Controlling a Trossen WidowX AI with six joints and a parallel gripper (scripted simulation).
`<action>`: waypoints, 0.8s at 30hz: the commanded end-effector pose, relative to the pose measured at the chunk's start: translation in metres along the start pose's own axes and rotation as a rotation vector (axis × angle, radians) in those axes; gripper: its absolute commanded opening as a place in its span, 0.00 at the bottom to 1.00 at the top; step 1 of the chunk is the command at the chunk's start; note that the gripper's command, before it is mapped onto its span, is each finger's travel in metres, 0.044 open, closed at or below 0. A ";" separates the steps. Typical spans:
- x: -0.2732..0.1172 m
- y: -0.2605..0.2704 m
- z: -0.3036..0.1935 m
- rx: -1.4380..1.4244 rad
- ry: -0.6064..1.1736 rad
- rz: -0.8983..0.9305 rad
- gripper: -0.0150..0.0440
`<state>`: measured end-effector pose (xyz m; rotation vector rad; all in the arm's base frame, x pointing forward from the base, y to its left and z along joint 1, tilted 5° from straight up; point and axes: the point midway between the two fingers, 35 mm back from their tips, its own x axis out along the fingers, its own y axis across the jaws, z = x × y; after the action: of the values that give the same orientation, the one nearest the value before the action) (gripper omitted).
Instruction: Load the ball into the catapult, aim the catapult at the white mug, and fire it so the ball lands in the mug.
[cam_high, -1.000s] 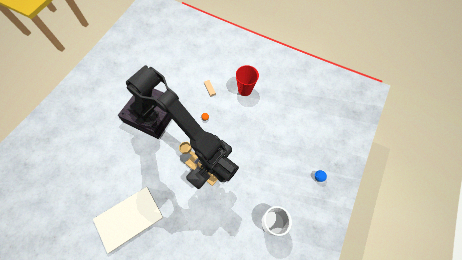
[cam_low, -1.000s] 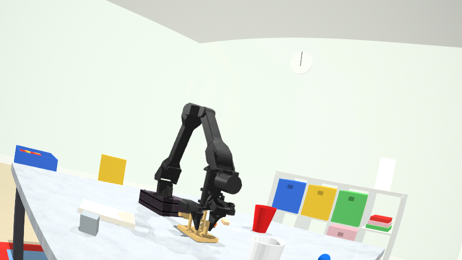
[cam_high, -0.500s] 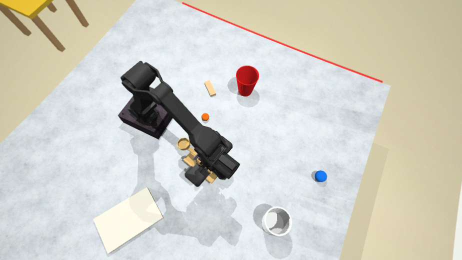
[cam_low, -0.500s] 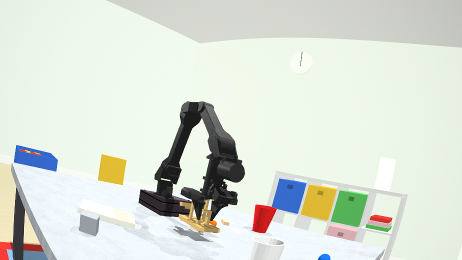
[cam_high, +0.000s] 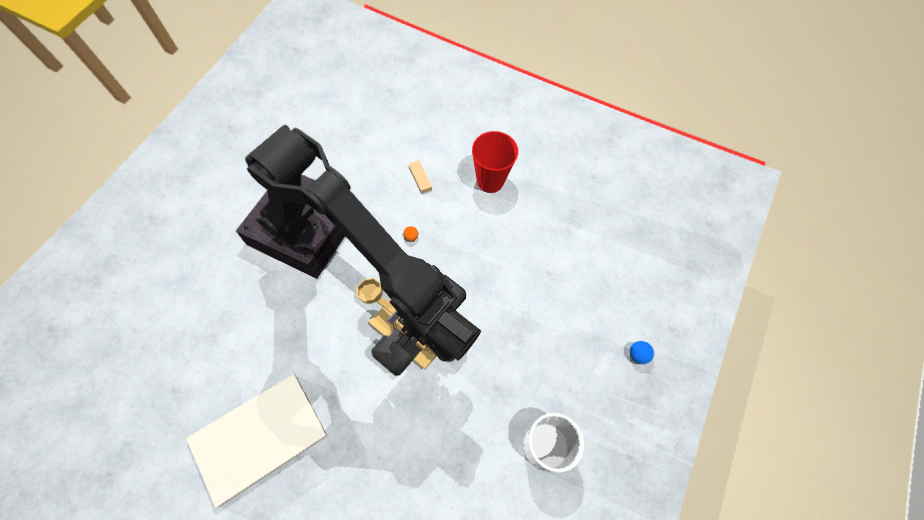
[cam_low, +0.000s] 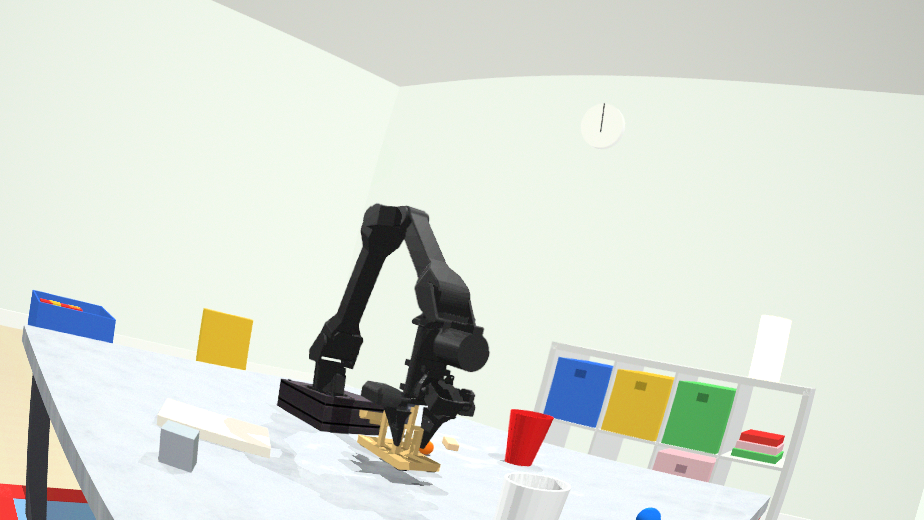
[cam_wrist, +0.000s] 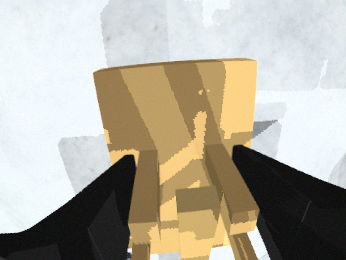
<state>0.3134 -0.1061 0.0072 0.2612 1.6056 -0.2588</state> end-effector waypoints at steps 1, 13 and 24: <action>0.004 0.000 0.001 0.001 -0.006 0.000 0.25; 0.023 0.000 0.001 0.001 -0.005 0.001 0.25; 0.027 0.000 0.000 0.000 0.000 0.000 0.30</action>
<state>0.3112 -0.1053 -0.0209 0.2616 1.6078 -0.2579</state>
